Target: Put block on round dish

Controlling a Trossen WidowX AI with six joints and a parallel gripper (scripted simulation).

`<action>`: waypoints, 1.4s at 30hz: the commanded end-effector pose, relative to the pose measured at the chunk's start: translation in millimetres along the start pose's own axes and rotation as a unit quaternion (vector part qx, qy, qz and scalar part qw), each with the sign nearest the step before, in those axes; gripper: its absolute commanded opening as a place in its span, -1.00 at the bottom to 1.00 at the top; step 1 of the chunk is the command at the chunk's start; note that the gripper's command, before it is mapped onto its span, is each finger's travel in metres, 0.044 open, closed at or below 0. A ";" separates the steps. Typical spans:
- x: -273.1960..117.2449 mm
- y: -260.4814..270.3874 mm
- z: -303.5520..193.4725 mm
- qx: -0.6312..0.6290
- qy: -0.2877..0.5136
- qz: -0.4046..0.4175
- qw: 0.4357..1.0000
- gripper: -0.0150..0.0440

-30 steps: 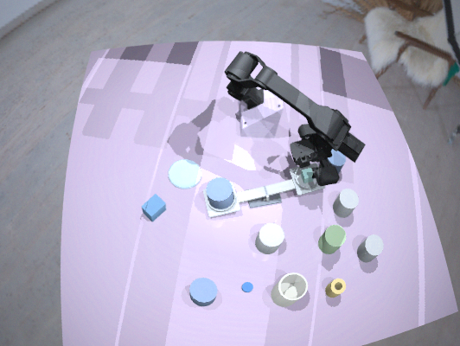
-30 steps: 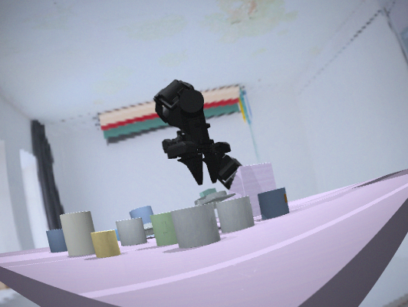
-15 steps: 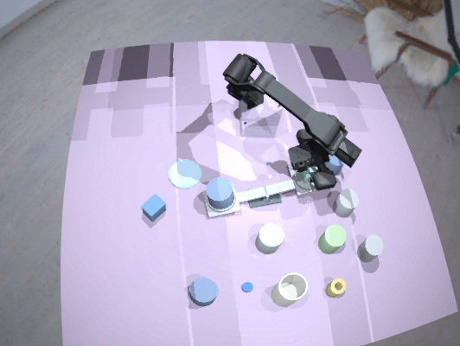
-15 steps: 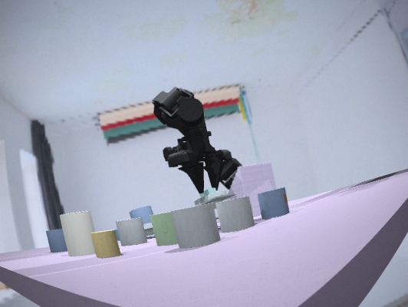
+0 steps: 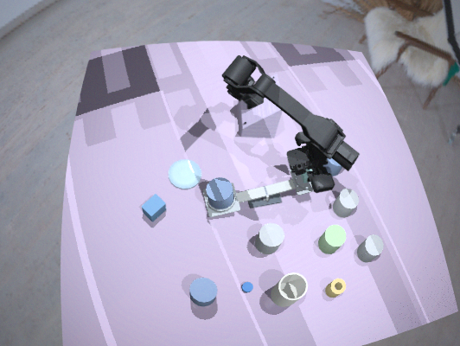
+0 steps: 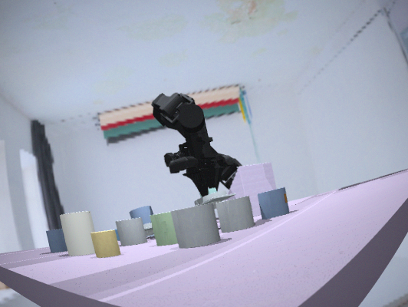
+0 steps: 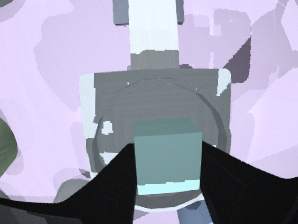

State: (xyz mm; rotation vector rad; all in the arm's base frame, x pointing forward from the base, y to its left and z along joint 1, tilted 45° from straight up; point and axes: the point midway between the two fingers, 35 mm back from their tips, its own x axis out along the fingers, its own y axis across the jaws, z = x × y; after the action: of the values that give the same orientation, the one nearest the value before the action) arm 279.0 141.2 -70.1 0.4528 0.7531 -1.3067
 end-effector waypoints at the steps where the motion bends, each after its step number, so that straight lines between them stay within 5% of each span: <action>1: 1.3 0.3 0.2 -0.003 -0.002 0.001 1.000 -0.15; 8: -6.3 1.5 -0.4 -0.003 -0.002 0.001 1.000 -0.49; 25: -93.1 0.1 -0.9 -0.004 -0.001 0.001 1.000 -0.49; 42: -88.7 10.7 43.3 -0.008 0.017 0.004 1.000 -0.49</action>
State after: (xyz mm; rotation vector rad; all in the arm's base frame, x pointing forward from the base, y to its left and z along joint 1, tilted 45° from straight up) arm 286.5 183.2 11.3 0.4537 0.7831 -1.3048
